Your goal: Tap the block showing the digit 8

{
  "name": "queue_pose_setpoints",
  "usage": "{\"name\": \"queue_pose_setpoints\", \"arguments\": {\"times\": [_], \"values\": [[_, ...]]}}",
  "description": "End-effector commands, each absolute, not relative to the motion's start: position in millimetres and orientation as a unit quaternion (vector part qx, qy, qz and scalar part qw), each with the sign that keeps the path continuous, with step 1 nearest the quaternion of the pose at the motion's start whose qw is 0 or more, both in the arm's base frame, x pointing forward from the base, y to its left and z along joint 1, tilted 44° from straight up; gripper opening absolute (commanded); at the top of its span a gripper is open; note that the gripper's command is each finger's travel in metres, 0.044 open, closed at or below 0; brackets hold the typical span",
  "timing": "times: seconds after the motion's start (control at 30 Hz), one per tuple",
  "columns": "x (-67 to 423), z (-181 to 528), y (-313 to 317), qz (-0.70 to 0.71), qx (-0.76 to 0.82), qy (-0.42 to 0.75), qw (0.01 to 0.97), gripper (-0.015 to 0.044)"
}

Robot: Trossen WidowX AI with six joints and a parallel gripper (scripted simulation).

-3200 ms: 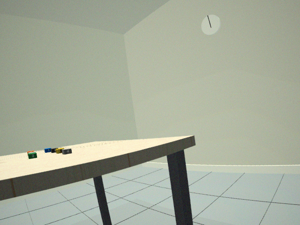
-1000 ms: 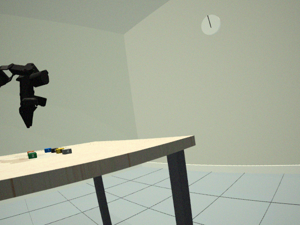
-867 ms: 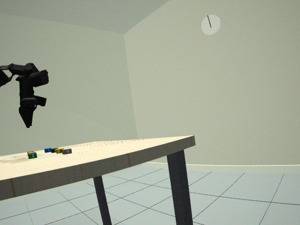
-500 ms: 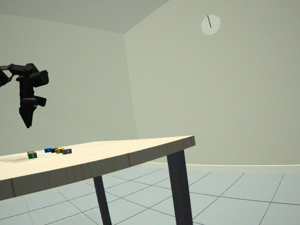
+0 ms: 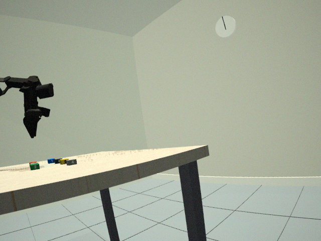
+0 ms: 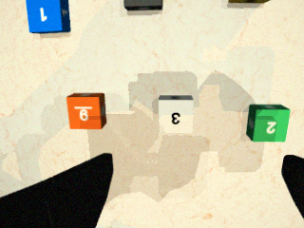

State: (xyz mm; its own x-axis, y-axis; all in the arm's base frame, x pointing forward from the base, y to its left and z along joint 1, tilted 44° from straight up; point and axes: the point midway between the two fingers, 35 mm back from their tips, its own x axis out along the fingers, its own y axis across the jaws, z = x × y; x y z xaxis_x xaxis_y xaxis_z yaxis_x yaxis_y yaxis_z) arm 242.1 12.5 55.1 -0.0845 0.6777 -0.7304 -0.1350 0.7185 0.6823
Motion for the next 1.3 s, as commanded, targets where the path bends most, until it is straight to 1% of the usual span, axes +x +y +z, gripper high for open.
{"name": "queue_pose_setpoints", "arguments": {"times": [0.0,0.4,0.5,0.67,1.27], "values": [[242,56,13,0.315,0.207,0.665,0.645,0.04],[242,58,15,0.314,0.207,0.665,0.645,0.04],[237,82,39,0.312,0.206,0.666,0.646,0.04],[214,123,81,0.315,0.209,0.665,0.644,0.04],[213,125,83,0.316,0.209,0.665,0.644,0.04]]}}
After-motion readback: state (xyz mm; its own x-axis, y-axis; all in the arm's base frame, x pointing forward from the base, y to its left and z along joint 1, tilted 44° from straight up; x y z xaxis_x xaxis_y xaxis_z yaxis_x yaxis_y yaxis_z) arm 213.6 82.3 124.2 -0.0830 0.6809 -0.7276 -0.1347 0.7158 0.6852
